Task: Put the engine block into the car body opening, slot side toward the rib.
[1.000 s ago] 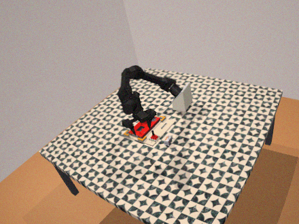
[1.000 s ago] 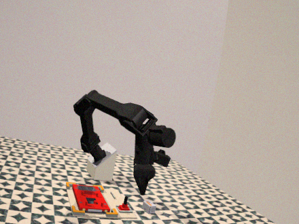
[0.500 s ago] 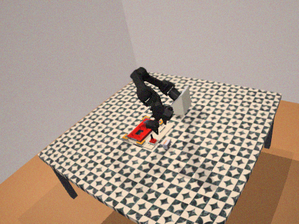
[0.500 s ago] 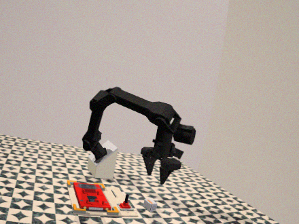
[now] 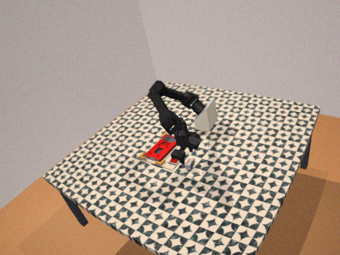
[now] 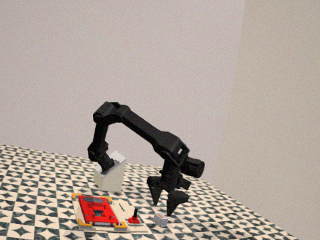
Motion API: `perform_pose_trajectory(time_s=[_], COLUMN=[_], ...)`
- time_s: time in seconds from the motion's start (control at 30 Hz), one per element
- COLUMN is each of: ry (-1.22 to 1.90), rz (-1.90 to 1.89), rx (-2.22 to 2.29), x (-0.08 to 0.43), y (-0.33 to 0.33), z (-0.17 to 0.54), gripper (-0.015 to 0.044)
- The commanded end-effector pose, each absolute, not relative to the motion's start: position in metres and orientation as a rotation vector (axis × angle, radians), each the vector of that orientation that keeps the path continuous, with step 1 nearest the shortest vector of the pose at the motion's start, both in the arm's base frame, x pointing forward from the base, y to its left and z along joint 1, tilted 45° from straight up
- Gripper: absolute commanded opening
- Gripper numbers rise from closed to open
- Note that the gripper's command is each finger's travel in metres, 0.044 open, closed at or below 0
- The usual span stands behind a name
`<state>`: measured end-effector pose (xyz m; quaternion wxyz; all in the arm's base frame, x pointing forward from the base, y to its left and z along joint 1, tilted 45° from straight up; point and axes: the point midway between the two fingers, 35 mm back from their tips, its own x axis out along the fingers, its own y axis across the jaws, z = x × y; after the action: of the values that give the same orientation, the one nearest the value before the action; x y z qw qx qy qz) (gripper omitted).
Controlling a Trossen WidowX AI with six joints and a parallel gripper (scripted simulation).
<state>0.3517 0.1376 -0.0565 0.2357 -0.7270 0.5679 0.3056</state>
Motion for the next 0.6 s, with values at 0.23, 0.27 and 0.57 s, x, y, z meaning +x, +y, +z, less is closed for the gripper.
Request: perform_pose_trajectory(time_s=[0.23,0.27,0.57], ry=[1.544,1.544,1.545], rz=[0.840,0.839,0.839], rx=[-2.013,-2.013,-2.013], x=[0.354,0.355,0.357], y=[0.128,0.127,0.117], z=[-0.071,-0.073,-0.083], gripper=[0.0440,0.0440,0.0440])
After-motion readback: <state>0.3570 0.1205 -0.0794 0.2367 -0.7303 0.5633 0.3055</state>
